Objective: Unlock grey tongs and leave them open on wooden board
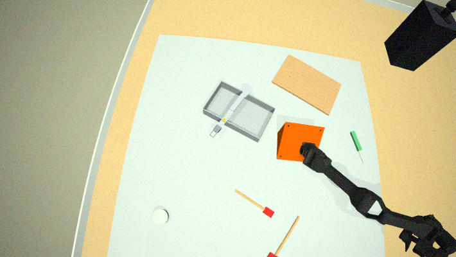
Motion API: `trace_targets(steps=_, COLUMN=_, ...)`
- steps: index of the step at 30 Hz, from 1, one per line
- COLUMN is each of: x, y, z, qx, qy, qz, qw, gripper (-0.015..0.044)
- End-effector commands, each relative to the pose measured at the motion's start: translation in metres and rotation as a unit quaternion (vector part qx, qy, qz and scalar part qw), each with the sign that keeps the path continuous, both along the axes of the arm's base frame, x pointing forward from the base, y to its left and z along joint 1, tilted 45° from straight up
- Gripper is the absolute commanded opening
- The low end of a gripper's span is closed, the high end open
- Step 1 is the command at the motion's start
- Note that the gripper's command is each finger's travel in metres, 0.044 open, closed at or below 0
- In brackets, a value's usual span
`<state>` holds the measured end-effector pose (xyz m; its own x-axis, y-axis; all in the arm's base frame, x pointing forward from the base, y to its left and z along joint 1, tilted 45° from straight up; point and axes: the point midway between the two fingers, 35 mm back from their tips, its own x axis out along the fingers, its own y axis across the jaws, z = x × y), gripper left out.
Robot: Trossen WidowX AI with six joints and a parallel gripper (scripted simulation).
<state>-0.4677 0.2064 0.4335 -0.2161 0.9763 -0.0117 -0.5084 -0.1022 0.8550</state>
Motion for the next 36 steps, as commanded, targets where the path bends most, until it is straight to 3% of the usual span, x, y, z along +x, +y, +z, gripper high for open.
trace_targets(steps=1, x=0.001, y=0.001, z=0.000, qx=0.000, qy=-0.001, qz=-0.001, qw=1.000, gripper=0.0374)
trace_targets(steps=6, x=0.014, y=0.024, z=0.003, qx=0.004, qy=-0.020, qz=-0.016, qw=1.000, gripper=0.0260)
trace_targets(steps=12, x=0.056, y=0.082, z=0.009, qx=0.010, qy=-0.070, qz=-0.060, qw=0.996, gripper=0.0260)
trace_targets(steps=23, x=0.182, y=0.186, z=0.020, qx=0.006, qy=-0.189, qz=-0.160, qw=0.969, gripper=0.0260)
trace_targets(steps=36, x=0.347, y=0.240, z=0.027, qx=-0.028, qy=-0.317, qz=-0.261, qw=0.911, gripper=0.0260)
